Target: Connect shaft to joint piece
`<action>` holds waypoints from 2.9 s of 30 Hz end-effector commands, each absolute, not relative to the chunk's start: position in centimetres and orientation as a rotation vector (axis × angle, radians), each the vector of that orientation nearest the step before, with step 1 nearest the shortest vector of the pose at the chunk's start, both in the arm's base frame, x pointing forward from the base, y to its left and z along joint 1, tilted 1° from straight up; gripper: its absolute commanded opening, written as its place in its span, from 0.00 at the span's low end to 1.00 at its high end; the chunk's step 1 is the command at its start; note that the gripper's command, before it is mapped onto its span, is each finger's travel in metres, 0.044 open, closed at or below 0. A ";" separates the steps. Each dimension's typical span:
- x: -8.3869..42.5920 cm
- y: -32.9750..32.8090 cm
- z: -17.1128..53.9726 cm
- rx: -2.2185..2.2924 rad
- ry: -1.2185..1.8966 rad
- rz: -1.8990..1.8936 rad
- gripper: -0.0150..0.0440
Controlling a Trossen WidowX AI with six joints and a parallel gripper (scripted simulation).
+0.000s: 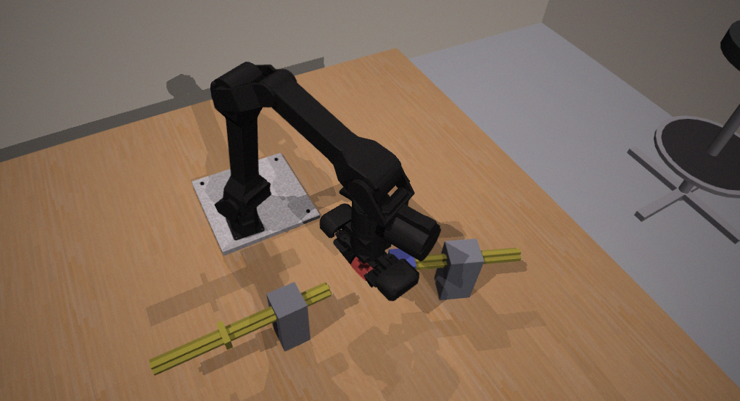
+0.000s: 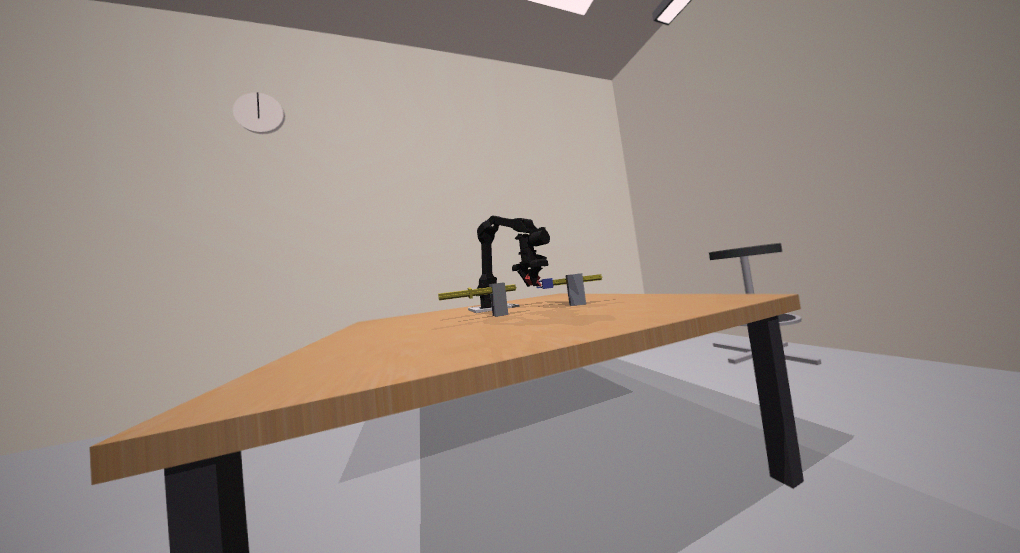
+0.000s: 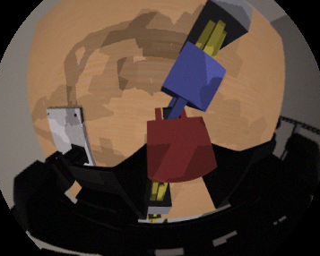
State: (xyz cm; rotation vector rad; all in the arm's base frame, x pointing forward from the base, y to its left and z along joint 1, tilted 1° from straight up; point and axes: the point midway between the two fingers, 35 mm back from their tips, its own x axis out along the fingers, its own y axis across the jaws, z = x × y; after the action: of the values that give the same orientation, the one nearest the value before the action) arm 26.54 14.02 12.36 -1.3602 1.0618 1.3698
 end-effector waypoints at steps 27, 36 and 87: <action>26.5 14.1 12.3 -1.355 1.062 1.369 0.56; 26.5 14.1 12.3 -1.355 1.062 1.369 0.56; 26.5 13.3 11.3 -1.110 0.918 1.454 0.25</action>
State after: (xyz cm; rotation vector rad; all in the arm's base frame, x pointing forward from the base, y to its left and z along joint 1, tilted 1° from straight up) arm 26.50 13.33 11.35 -1.1133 0.9205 1.4534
